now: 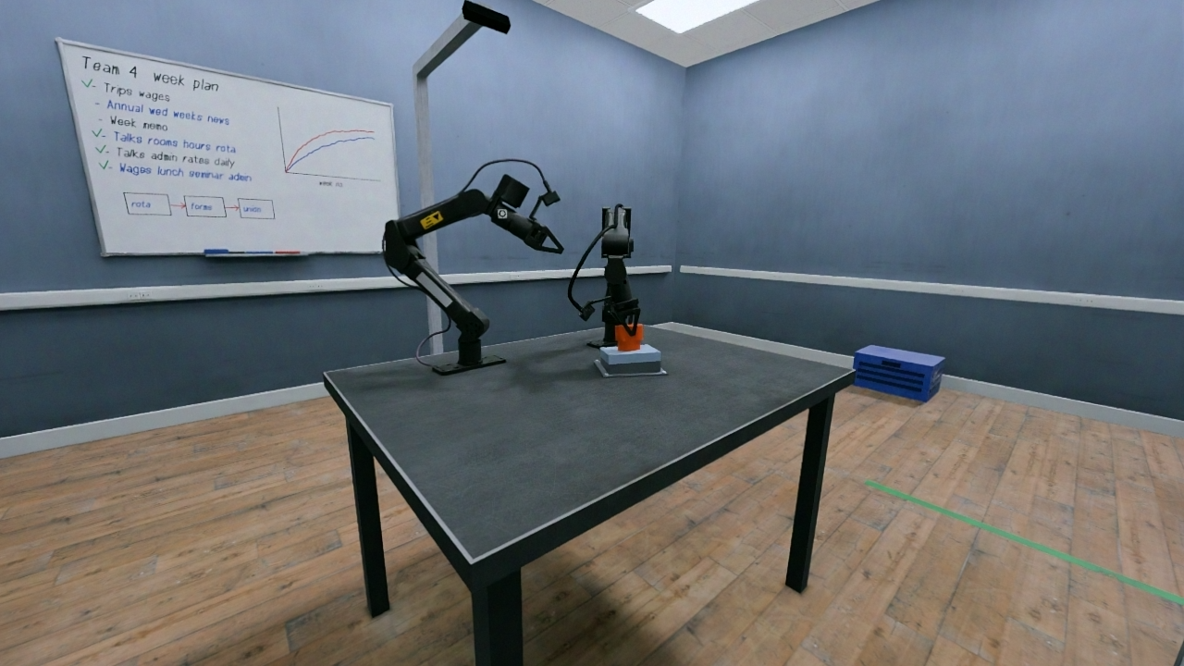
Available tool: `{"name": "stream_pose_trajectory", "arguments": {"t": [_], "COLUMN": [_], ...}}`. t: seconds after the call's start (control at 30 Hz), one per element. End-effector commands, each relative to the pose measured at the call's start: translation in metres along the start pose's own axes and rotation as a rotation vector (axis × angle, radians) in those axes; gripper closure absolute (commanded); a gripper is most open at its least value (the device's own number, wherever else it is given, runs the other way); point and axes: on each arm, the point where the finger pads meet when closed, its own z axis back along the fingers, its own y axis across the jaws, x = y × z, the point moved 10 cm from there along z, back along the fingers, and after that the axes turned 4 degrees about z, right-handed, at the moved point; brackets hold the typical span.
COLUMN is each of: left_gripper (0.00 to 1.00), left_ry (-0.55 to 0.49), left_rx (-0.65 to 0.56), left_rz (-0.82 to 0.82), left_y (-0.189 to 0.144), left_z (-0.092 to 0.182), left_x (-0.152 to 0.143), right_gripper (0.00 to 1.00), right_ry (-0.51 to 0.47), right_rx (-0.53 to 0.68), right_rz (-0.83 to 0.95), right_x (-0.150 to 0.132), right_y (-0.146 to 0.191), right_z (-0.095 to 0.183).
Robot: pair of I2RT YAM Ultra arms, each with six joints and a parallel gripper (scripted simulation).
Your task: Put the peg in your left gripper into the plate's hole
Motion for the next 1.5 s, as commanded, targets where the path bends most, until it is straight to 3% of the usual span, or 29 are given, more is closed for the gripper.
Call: {"name": "stream_pose_trajectory", "arguments": {"t": [0.0, 0.6, 0.7, 0.73, 0.8, 0.87, 1.1, 1.23, 1.47], "left_gripper": [0.6, 0.6, 0.6, 0.48, 0.48, 0.29, 0.29, 0.29, 0.29], "left_ry": [0.0, 0.003, 0.002, -0.002, -0.002, -0.006, -0.009, -0.004, -0.008], "left_rx": [0.012, -0.003, 0.001, 0.011, 0.011, 0.049, 0.07, -0.002, 0.003], "left_rz": [0.013, 0.01, 0.014, 0.018, 0.018, 0.023, 0.028, 0.012, 0.01], "left_y": [0.002, 0.002, 0.002, 0.002, 0.002, 0.0, 0.0, 0.003, 0.0], "left_z": [-0.003, -0.025, -0.015, -0.011, -0.011, 0.008, 0.037, 0.027, 0.027], "left_x": [0.002, 0.004, 0.004, 0.003, 0.003, 0.001, 0.0, 0.006, 0.003], "right_gripper": [0.0, 0.0, 0.0, 0.0, 0.0, 0.0, 0.0, 0.0, 0.0], "right_ry": [-0.012, -0.012, -0.012, -0.012, -0.012, -0.012, -0.012, -0.012, -0.012], "right_rx": [0.0, 0.0, 0.0, 0.0, 0.0, 0.0, 0.0, 0.0, 0.0], "right_rz": [-0.005, -0.005, -0.005, -0.005, -0.005, -0.005, -0.005, -0.005, -0.005], "right_x": [0.004, 0.004, 0.004, 0.004, 0.004, 0.004, 0.004, 0.004, 0.004], "right_y": [0.0, 0.0, 0.0, 0.0, 0.0, 0.0, 0.0, 0.0, 0.0], "right_z": [0.008, 0.008, 0.008, 0.008, 0.008, 0.008, 0.008, 0.008, 0.008]}}
